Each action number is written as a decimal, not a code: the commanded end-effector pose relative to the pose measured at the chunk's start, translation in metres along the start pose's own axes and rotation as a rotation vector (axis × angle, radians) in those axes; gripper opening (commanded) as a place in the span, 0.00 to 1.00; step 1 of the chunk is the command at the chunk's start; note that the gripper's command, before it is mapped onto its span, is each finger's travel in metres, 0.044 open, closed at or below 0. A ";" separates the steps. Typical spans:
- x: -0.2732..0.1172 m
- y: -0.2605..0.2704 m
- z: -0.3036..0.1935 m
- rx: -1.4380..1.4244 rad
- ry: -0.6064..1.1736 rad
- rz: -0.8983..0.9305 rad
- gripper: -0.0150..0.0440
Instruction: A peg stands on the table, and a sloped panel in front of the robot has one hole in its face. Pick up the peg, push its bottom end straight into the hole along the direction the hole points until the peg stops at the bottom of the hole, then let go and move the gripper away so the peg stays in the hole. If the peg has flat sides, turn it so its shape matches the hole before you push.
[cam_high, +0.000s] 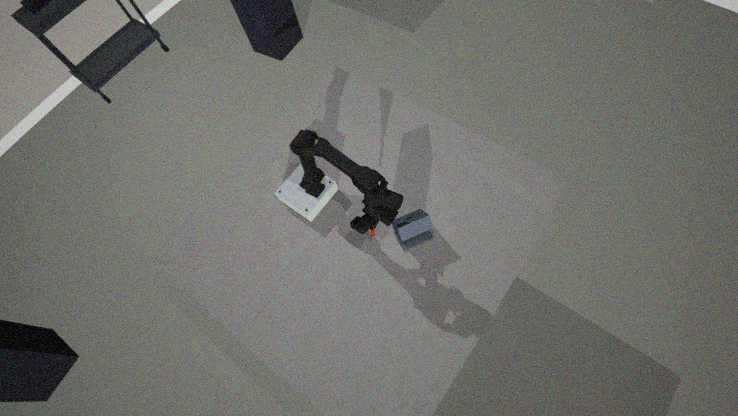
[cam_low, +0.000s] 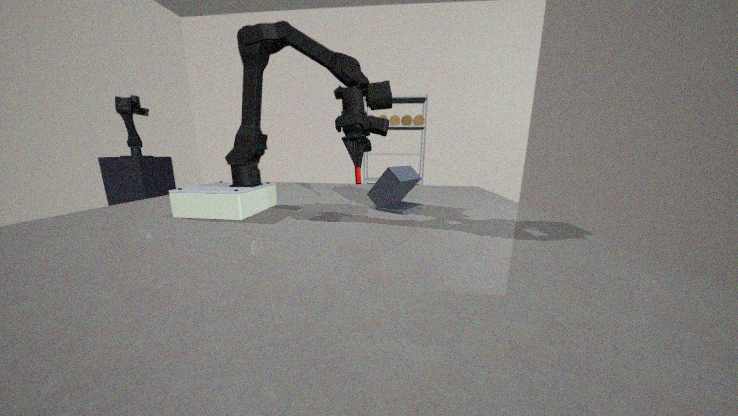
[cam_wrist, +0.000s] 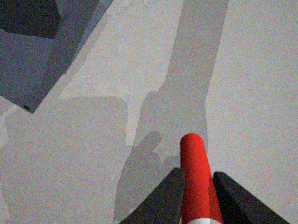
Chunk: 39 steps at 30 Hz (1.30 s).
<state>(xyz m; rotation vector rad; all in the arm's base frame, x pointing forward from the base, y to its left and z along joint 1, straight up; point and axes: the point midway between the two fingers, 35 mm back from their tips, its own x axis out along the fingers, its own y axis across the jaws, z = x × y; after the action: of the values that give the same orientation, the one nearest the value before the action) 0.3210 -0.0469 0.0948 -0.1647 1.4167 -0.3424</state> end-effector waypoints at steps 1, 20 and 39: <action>-0.002 0.005 0.001 -0.035 -0.013 -0.013 0.25; -0.011 0.025 0.004 -0.170 -0.069 -0.061 0.25; -0.022 0.046 0.006 -0.300 -0.126 -0.111 0.25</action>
<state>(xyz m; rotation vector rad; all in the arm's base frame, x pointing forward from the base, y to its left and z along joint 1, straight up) 0.3302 -0.0012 0.1007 -0.4727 1.3394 -0.2156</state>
